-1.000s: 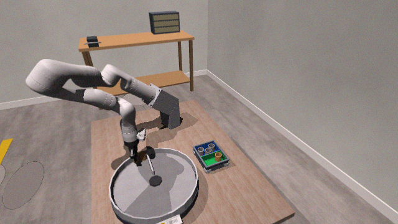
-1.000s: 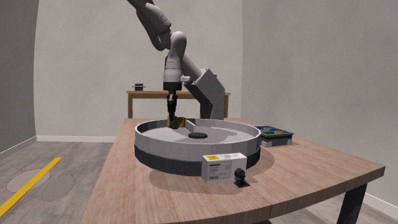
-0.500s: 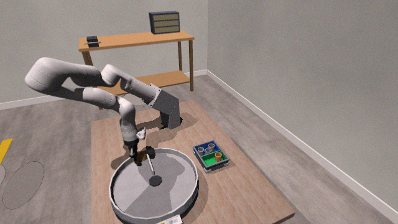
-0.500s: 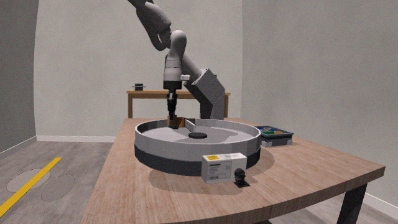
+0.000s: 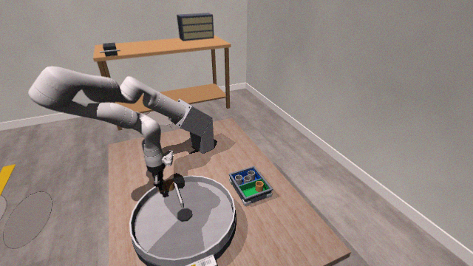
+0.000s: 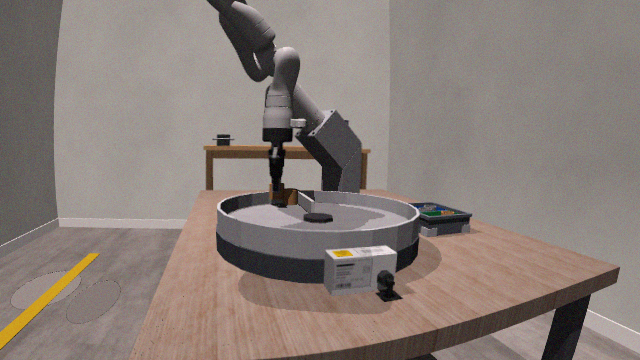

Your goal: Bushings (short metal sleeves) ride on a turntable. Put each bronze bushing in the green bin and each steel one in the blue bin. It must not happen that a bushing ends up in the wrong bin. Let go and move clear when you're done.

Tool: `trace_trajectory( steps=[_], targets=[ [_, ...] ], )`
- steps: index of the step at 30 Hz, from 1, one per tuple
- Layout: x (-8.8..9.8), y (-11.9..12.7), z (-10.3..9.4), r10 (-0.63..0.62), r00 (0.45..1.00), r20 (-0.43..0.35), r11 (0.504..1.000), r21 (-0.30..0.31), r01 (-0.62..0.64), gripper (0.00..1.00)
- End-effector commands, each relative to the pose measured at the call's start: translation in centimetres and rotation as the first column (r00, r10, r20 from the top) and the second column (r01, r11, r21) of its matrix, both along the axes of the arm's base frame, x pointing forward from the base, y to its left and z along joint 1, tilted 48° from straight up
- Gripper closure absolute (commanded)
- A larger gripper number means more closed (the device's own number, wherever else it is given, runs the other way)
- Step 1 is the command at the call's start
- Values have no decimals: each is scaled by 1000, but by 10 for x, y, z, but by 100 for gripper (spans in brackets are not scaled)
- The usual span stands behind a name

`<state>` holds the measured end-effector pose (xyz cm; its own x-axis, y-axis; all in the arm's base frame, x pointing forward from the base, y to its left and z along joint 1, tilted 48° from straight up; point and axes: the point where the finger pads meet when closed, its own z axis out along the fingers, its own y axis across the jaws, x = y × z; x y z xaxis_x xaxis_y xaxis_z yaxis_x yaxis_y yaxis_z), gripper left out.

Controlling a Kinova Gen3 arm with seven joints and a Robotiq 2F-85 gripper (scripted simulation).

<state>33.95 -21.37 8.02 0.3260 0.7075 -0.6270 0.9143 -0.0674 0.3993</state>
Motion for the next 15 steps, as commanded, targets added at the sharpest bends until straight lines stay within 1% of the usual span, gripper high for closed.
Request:
trace_trajectory(
  steps=[1, 15],
  targets=[
    [0, 2, 1, 2, 1000, 1, 1000, 1, -2, 100],
    [-1, 4, 3, 1, 1000, 1, 1000, 1, -1, 100]
  ],
)
